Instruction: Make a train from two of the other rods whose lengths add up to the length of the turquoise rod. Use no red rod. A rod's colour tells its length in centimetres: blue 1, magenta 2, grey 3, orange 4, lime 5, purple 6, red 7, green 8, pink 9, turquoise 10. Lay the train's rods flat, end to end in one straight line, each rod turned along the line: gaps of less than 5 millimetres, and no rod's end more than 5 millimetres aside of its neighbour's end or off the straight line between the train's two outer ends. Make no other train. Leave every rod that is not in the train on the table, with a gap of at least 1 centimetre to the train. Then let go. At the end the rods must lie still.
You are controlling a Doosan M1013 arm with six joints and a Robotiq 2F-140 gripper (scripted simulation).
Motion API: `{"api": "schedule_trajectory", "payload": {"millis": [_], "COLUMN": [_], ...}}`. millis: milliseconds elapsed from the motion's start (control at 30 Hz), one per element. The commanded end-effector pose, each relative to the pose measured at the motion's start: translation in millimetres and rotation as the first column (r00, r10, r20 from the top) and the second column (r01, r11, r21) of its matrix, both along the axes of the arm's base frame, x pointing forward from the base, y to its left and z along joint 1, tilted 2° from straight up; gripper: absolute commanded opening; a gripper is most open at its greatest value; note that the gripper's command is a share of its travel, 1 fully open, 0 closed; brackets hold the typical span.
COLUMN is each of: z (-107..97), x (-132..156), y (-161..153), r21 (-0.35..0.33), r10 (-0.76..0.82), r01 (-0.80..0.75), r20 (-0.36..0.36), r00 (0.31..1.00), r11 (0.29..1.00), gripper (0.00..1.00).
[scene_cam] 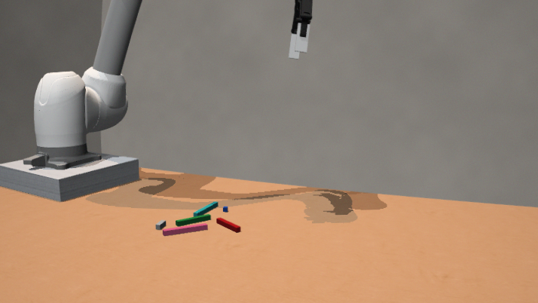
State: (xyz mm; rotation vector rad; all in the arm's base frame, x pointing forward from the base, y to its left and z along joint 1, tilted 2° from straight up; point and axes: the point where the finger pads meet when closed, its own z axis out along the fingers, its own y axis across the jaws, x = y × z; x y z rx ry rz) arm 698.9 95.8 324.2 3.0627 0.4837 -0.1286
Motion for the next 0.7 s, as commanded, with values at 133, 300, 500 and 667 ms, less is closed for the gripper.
{"api": "schedule_trajectory", "payload": {"millis": [133,300,500,667], "z": [0.1,0.1,0.1,-1.1], "x": [-0.1,-0.1,-0.1,0.0], "y": [0.0,0.0,0.0,-0.9], "r21": [0.0,0.0,0.0,0.001], "r10": [0.0,0.0,0.0,0.01], "r01": [0.0,0.0,0.0,-0.01], "r20": [0.0,0.0,0.0,0.0], "r00": [1.0,1.0,1.0,1.0], "r11": [1.0,1.0,1.0,1.0], "gripper": [1.0,1.0,1.0,1.0]}}
